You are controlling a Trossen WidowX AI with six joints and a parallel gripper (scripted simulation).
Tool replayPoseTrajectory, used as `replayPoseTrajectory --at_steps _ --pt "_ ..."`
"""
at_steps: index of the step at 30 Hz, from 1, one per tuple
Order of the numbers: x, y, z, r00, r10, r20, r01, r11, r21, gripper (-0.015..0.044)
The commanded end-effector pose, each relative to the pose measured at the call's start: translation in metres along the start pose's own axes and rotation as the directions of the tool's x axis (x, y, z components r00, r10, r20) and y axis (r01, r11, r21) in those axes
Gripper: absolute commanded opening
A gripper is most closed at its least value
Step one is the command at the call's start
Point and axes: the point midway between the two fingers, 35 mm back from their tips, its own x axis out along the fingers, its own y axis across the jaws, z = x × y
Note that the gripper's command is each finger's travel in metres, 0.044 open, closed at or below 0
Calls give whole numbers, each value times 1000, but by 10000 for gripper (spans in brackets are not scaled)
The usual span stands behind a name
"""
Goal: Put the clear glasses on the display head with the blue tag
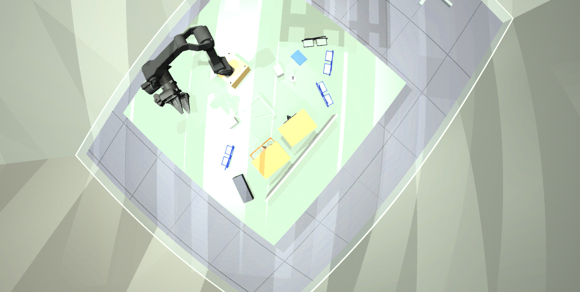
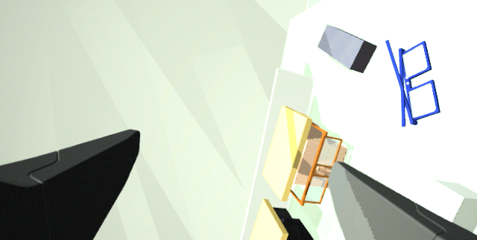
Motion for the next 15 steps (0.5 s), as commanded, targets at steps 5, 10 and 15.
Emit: replayPoseTrajectory --at_steps 5,10,15 --pt "0 0 0 1000 0 0 0 1000 0 440" --pt "7 -3 -5 999 -20 -36 19 1000 -4 387" --pt "54 -27 -46 944 -171 -283 156 985 -73 256"
